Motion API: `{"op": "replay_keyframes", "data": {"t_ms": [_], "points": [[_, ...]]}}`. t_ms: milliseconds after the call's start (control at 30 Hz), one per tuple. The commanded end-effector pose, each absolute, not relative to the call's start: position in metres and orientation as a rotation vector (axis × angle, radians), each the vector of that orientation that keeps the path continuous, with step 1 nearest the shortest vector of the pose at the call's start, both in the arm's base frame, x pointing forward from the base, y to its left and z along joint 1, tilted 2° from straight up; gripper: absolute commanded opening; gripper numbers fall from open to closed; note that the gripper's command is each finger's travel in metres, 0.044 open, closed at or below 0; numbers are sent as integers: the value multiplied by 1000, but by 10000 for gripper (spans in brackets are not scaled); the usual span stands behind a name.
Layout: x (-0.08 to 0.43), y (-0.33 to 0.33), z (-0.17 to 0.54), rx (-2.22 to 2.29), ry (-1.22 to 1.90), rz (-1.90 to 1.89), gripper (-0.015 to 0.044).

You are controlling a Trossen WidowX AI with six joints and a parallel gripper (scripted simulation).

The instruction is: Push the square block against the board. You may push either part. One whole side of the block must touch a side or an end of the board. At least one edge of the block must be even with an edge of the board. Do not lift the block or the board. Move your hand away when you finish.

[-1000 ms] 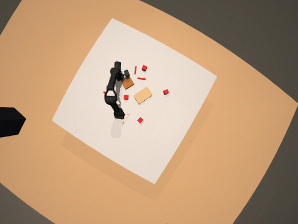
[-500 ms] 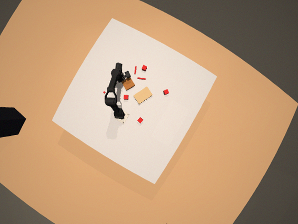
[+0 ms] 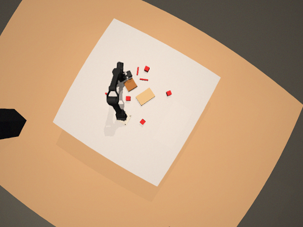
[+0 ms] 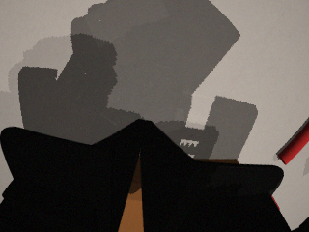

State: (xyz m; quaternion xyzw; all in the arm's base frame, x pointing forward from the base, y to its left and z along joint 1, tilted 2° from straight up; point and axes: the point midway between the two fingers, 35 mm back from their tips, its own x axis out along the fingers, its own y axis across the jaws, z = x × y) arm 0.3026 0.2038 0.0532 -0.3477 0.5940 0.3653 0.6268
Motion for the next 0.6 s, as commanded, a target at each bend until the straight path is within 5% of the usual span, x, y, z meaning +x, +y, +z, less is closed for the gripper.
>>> {"op": "replay_keyframes", "data": {"t_ms": [0,567], "points": [[307,210,55,-796,1360,833,0],[315,227,65,-796,1360,837,0]]}}
